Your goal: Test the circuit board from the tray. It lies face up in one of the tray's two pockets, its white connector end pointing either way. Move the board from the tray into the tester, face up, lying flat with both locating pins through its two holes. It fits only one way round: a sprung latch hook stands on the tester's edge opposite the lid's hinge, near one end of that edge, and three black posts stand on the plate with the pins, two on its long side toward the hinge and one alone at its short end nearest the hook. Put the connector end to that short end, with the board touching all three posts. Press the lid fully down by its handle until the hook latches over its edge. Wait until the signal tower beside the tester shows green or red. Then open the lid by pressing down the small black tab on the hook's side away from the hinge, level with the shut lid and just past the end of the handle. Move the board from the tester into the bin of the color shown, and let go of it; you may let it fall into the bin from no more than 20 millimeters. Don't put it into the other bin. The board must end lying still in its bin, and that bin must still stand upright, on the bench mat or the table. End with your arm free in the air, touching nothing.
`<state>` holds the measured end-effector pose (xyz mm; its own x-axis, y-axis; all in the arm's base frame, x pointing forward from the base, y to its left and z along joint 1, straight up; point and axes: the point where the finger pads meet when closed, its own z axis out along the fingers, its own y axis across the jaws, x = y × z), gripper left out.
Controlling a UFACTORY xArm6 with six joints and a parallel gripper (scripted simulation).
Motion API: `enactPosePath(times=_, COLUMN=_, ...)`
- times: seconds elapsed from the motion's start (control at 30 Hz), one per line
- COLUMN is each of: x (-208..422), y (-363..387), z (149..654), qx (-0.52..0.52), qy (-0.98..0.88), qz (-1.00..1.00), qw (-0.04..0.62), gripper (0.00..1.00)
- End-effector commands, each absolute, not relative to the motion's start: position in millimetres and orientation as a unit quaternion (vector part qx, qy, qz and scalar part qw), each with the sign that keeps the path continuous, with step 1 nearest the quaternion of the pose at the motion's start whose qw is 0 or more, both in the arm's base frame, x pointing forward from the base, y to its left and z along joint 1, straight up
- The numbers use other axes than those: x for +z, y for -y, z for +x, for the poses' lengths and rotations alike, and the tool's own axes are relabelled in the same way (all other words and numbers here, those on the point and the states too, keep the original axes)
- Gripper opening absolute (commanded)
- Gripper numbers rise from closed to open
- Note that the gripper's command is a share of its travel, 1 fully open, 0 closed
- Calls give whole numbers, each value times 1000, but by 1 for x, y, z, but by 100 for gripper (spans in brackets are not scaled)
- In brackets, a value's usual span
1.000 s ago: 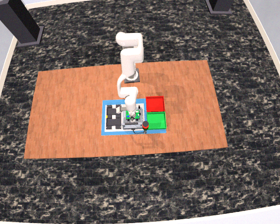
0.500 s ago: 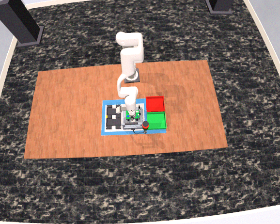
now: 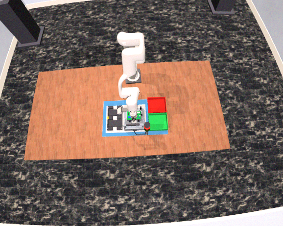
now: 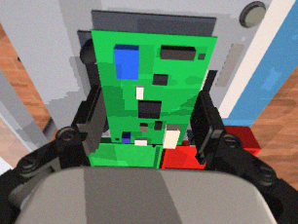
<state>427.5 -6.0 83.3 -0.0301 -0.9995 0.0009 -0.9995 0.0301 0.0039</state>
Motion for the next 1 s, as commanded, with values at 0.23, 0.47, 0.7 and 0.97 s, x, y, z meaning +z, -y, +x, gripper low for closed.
enactPosePath(times=0.23, x=87, y=6, z=429, qx=0, qy=718, qz=696, qw=0, gripper=79)
enactPosePath(times=0.47, x=89, y=6, z=429, qx=0, qy=718, qz=696, qw=0, gripper=79)
enactPosePath(times=0.7, x=91, y=6, z=429, qx=0, qy=718, qz=696, qw=0, gripper=79)
enactPosePath(times=0.97, x=106, y=6, z=429, qx=0, qy=718, qz=696, qw=0, gripper=79)
